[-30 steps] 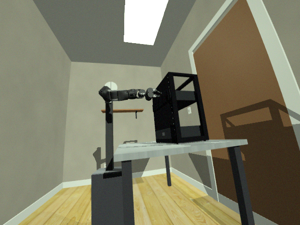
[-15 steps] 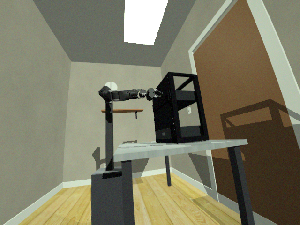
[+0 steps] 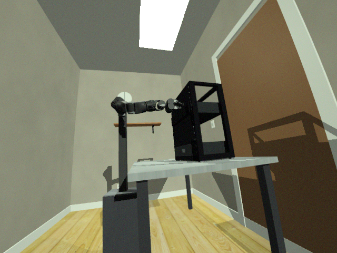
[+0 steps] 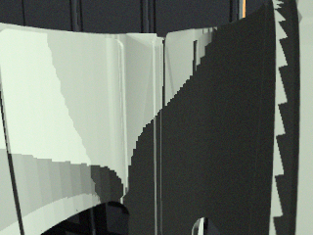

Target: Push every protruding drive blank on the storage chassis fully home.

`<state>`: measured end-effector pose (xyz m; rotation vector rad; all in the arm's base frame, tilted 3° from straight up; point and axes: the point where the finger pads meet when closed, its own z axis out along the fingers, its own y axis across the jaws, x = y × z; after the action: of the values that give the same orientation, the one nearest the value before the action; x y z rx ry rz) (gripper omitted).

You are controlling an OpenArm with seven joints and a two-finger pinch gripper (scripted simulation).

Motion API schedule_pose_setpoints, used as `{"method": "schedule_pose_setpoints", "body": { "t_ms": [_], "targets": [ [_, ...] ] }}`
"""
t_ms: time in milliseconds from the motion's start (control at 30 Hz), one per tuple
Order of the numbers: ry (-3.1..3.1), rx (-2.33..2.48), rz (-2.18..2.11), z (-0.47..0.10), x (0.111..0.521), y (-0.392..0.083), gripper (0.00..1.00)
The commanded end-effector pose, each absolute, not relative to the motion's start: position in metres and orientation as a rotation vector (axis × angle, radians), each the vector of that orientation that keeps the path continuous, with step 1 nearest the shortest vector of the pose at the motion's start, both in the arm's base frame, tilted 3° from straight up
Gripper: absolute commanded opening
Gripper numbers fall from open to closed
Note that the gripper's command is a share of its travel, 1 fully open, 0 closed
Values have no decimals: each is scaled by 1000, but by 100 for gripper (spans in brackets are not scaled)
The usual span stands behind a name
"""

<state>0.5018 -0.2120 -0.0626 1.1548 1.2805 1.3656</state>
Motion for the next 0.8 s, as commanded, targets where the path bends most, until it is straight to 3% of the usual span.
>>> {"method": "schedule_pose_setpoints", "body": {
  "t_ms": [0,767],
  "targets": [
    [1286,1150,1365,-62,504,-211,0],
    [1287,1150,1366,-60,514,-209,0]
  ]
}}
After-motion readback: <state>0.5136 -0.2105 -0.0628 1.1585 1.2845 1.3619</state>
